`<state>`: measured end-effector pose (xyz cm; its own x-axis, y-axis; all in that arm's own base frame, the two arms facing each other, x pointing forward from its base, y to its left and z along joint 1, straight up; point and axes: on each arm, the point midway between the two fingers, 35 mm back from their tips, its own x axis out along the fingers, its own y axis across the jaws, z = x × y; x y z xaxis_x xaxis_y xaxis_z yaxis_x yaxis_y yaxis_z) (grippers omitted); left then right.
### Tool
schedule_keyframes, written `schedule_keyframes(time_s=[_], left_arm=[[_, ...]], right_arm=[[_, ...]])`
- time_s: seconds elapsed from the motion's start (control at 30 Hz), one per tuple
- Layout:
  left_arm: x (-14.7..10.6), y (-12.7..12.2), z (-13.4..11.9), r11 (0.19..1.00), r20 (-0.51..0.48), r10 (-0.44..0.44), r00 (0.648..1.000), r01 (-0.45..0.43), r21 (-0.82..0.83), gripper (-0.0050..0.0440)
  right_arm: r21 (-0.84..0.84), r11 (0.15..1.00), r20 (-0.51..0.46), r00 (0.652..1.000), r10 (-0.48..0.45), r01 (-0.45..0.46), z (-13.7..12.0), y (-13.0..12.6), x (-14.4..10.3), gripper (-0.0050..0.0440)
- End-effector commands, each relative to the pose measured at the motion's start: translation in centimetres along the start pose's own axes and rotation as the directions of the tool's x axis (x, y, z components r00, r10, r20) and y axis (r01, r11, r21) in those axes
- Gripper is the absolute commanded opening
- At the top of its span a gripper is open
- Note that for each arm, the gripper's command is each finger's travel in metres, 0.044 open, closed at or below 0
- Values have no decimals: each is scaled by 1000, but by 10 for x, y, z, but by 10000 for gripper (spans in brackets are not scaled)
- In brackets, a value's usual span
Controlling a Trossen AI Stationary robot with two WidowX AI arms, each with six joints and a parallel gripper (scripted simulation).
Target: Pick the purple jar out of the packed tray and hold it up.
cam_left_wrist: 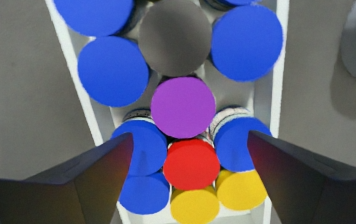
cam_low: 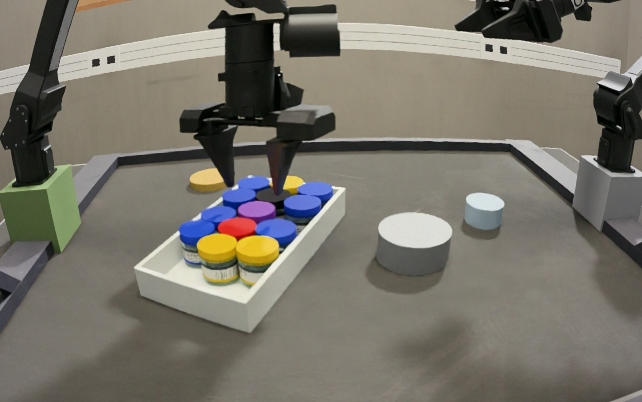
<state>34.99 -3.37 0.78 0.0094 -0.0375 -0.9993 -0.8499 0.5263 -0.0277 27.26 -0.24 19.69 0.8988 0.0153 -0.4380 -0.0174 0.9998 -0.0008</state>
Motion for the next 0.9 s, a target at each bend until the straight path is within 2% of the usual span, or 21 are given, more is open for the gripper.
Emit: schedule_keyframes(time_s=[0.0,0.17,0.43,0.53,0.7,0.8,0.87], left_arm=[[-7,-6,8,996,38,2,999,1,-89,322],[1,-3,8,995,39,13,999,-9,-102,322],[38,1,7,995,32,21,999,-18,-102,322],[38,-8,10,995,40,1,999,3,-100,322],[44,-5,9,995,35,11,999,-7,-100,322],[44,-5,9,995,35,11,999,-8,-101,253],[42,-5,10,995,38,6,999,-2,-101,240]], right_arm=[[6,1000,30,999,-11,11,11,-3,-3,440],[6,1000,30,999,-11,11,11,-3,-3,440],[4,1000,27,1000,-7,7,9,-2,-3,440],[4,1000,27,1000,-7,7,9,-2,-3,440],[4,1000,27,1000,-7,7,9,-2,-3,440],[4,1000,27,1000,-7,7,9,-2,-3,440],[4,1000,27,1000,-7,7,9,-2,-3,440]])
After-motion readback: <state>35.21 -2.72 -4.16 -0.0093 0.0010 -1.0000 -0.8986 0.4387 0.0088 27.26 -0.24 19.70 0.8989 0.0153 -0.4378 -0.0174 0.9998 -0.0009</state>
